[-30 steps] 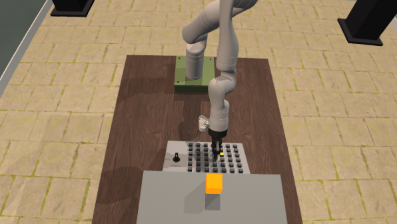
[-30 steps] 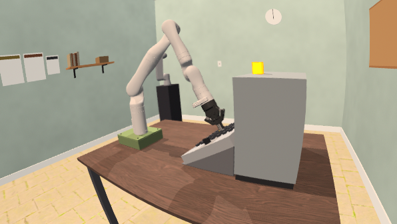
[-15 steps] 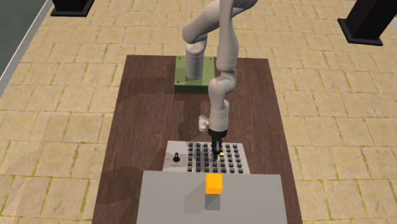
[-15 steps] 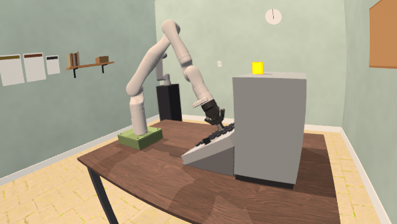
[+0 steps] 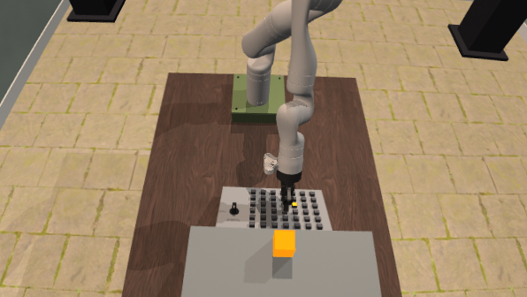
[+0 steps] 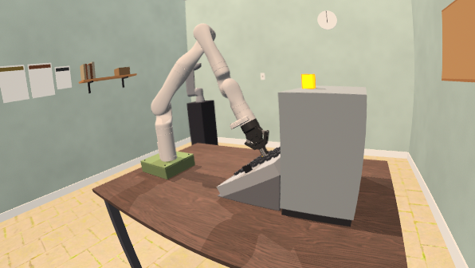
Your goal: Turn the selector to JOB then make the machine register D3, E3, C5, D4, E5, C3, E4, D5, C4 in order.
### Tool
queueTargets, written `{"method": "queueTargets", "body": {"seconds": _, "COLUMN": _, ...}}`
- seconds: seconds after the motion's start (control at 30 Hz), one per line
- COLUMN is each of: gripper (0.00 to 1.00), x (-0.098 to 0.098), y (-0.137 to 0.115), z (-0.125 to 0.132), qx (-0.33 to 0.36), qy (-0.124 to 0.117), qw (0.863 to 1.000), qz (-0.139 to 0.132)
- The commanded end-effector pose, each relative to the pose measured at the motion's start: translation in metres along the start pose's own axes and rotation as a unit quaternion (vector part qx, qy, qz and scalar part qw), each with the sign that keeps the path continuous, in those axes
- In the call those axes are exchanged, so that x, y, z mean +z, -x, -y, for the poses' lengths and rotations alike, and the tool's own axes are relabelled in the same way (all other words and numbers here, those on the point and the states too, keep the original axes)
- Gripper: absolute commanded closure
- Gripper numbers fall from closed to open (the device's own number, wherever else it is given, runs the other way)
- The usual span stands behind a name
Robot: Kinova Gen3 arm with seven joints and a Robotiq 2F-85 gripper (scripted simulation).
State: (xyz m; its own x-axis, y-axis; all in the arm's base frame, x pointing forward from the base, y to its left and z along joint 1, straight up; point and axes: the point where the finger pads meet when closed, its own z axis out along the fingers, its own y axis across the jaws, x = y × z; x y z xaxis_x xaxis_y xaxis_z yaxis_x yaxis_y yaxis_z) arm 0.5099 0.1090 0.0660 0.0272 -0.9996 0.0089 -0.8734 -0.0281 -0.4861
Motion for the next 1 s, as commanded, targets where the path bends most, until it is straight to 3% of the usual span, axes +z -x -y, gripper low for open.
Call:
{"method": "queueTargets", "body": {"seconds": 0.0, "gripper": 0.9, "x": 0.001, "y": -0.002, "z": 0.004, "qx": 0.007, "qy": -0.004, "qw": 1.0, "qz": 0.0}}
{"method": "queueTargets", "body": {"seconds": 0.97, "gripper": 0.9, "x": -0.031, "y": 0.0, "z": 0.0, "qx": 0.007, "qy": 0.002, "qw": 1.0, "qz": 0.003}}
